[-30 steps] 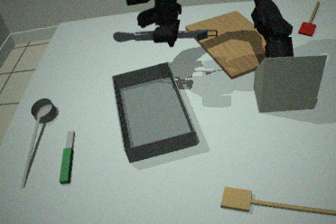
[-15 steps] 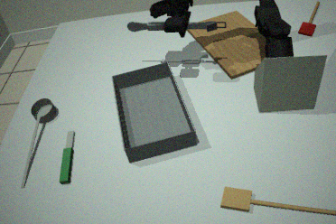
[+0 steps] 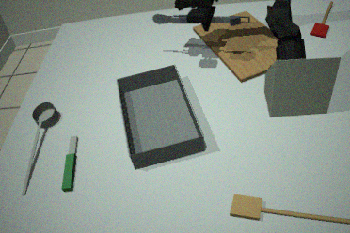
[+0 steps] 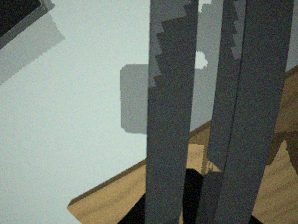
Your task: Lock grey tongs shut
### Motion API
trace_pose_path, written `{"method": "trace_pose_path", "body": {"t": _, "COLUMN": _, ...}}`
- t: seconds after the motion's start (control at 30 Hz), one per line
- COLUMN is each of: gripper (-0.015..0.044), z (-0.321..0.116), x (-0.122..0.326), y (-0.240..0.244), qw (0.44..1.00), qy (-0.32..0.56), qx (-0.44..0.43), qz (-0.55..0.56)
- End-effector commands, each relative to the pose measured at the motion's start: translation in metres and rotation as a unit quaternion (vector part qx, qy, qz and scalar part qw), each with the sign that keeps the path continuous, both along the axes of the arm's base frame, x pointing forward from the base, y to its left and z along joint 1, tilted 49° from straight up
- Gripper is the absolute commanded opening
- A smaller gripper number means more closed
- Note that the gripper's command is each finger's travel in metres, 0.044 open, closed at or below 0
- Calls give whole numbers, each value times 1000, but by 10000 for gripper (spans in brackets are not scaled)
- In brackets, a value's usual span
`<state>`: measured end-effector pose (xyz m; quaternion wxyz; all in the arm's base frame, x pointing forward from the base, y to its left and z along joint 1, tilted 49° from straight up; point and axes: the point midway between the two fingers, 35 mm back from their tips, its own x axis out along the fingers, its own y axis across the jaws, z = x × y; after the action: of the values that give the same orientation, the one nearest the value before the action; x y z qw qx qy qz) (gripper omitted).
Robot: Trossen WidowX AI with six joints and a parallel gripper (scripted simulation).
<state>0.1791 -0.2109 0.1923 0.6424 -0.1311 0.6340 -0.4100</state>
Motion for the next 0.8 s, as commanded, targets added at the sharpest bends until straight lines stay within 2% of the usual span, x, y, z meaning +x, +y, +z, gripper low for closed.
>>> {"method": "trace_pose_path", "body": {"t": 0.0, "gripper": -150, "z": 8, "x": -14, "y": -5, "qw": 1000, "qy": -10, "qx": 2, "qz": -3}}
{"method": "trace_pose_path", "body": {"t": 0.77, "gripper": -150, "z": 58, "x": -113, "y": -15, "qw": 998, "qy": -50, "qx": -35, "qz": -32}}
